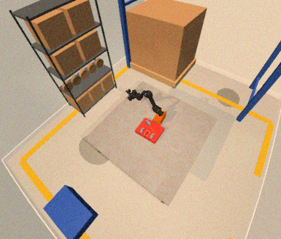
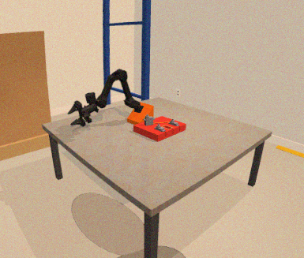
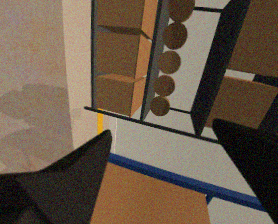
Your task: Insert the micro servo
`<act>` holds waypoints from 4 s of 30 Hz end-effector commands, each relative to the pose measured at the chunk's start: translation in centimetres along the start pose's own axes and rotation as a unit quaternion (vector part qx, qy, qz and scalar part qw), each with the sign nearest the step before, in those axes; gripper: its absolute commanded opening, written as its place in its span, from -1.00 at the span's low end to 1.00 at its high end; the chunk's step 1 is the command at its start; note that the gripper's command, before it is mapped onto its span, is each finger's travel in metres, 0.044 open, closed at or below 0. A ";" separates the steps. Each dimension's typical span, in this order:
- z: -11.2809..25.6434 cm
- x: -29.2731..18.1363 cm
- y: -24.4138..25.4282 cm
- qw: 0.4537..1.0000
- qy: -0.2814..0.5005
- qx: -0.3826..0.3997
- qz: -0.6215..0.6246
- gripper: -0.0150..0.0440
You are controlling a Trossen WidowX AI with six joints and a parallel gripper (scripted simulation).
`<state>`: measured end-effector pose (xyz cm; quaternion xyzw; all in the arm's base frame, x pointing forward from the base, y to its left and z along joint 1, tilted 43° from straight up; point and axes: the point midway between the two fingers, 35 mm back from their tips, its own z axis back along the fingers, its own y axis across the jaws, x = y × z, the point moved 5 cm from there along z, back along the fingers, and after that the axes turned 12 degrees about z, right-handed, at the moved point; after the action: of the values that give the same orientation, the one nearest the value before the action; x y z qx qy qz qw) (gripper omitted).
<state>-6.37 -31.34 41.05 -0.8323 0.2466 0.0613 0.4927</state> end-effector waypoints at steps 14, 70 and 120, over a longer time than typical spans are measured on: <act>1.3 11.6 0.5 0.970 -0.149 0.118 -0.151 1.00; 40.8 26.7 -3.7 0.683 -0.517 0.483 0.181 1.00; 43.8 23.0 -0.5 0.699 -0.508 0.367 0.344 0.56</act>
<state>20.11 -1.75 11.40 -0.2842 0.2286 0.5447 0.7551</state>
